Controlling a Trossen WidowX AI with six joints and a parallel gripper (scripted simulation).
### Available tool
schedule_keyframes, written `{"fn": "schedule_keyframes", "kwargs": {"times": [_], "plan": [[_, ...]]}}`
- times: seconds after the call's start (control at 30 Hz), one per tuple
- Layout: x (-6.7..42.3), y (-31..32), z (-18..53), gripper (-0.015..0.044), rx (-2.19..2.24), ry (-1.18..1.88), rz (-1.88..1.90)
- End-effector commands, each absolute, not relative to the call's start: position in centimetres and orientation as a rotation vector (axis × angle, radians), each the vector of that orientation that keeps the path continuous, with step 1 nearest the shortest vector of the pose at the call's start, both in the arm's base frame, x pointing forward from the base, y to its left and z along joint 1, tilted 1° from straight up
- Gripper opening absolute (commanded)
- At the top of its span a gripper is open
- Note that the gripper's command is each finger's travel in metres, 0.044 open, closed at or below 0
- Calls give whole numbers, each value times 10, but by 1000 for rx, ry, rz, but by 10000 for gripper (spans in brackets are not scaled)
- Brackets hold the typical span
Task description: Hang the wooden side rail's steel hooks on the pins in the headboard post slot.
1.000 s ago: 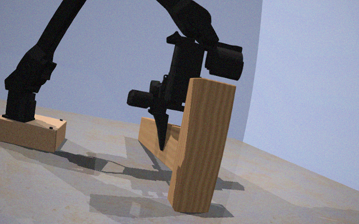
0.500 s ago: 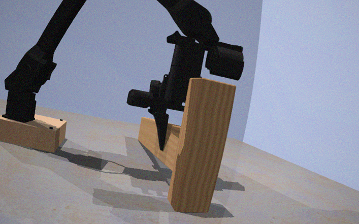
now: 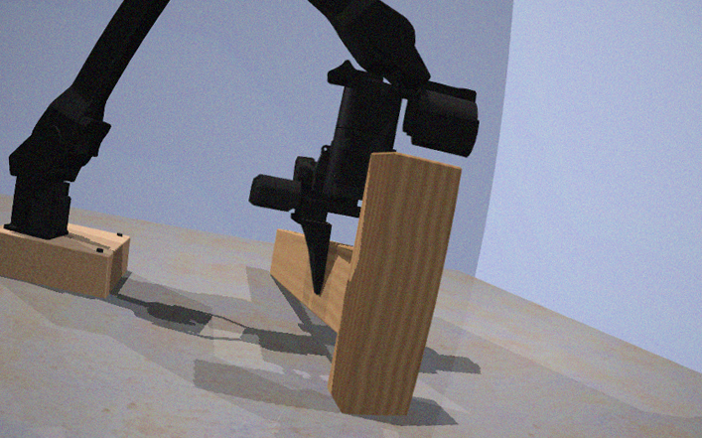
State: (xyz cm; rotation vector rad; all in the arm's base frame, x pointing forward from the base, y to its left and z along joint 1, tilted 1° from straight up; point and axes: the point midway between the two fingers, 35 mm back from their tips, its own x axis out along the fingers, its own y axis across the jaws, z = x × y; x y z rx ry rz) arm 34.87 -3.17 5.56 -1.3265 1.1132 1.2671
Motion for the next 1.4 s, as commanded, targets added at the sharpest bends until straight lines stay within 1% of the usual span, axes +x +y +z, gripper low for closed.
{"fn": "schedule_keyframes", "kwargs": {"times": [0.0,1.37], "plan": [[350,-33,57,0,-1333,1109,1262],[351,-38,58,0,-1333,1109,1261]]}}
